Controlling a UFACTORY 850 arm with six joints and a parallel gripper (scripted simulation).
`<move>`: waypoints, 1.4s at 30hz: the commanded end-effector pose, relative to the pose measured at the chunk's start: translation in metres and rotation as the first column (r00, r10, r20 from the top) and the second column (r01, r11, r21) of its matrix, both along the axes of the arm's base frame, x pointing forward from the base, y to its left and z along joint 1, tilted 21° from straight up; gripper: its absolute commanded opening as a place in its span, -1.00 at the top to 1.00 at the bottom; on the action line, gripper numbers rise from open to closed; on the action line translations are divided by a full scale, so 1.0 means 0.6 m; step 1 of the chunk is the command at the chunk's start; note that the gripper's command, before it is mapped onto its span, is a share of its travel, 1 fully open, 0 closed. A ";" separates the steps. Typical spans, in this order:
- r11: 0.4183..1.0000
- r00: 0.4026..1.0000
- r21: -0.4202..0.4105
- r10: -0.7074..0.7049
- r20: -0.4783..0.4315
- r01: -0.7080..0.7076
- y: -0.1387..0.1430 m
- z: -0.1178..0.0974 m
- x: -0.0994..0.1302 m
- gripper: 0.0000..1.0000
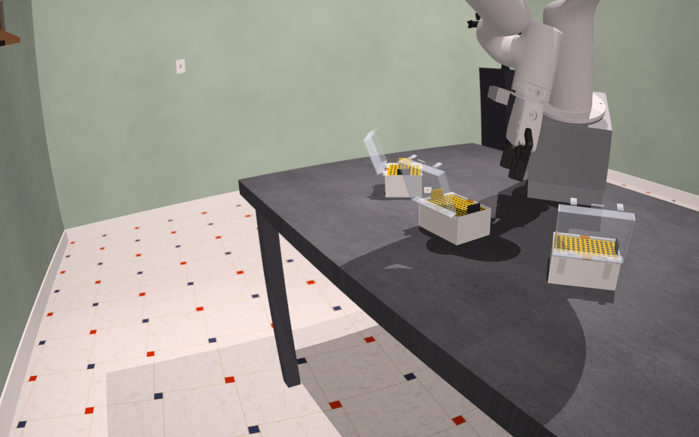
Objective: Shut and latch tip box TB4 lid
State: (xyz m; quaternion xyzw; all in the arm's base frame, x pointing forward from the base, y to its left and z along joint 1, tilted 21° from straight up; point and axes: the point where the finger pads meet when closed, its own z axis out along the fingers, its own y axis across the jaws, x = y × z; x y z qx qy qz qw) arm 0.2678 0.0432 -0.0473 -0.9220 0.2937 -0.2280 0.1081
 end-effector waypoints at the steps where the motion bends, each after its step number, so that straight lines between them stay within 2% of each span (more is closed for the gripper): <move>1: 1.000 1.000 -0.001 -0.001 0.002 0.001 0.004 -0.020 0.007 -1.00; 12: 1.000 1.000 -0.001 -0.001 0.002 0.001 0.024 -0.104 0.032 -1.00; 42: 1.000 1.000 -0.001 -0.001 0.002 0.001 0.024 -0.104 0.032 -1.00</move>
